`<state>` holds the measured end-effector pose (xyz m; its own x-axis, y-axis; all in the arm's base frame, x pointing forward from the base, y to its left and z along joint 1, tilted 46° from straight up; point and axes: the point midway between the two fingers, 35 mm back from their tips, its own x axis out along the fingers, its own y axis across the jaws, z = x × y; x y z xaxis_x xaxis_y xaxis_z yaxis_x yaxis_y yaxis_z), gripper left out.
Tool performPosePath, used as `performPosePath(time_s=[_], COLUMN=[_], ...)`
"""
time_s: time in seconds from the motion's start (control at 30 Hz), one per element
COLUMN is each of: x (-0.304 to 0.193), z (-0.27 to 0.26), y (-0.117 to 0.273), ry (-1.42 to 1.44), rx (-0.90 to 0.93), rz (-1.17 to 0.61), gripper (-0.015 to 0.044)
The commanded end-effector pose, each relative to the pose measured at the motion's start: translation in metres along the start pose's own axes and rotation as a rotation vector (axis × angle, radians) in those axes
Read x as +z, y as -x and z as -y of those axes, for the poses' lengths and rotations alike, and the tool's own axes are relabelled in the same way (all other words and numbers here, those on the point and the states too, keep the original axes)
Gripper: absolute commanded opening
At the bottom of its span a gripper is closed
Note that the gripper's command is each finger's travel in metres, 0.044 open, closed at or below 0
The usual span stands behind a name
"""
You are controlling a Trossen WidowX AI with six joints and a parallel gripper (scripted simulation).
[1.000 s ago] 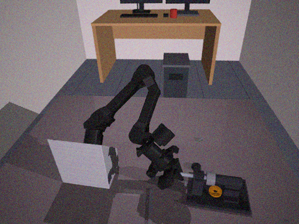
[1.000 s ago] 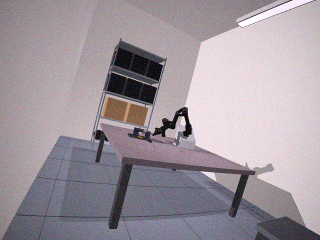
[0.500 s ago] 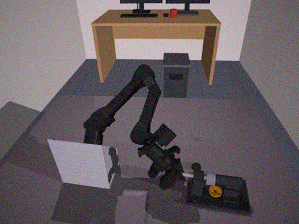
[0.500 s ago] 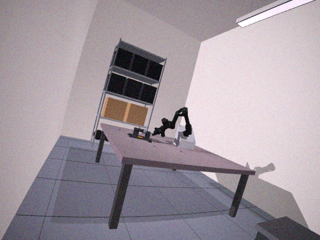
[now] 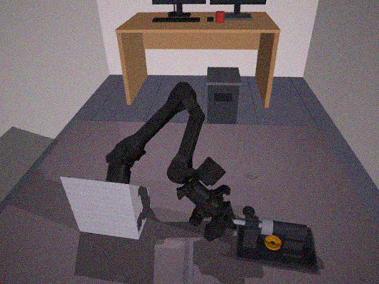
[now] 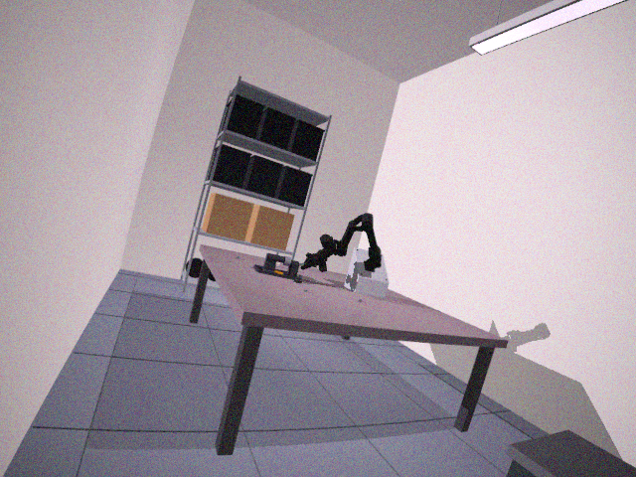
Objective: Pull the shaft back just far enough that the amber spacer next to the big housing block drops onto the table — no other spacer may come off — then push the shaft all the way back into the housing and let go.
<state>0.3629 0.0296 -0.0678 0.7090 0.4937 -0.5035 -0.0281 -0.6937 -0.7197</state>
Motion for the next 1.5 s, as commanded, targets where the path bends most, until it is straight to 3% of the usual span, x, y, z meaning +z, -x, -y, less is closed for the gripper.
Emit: performPosePath(time_s=[0.0, 1.47], x=[-0.0054, -0.0144], z=[0.0005, 0.0006], y=[-0.0029, -0.0116], ry=[0.005, 0.005], rx=[-0.002, -0.002], rz=[-0.009, -0.010], gripper=[0.0000, 0.0000])
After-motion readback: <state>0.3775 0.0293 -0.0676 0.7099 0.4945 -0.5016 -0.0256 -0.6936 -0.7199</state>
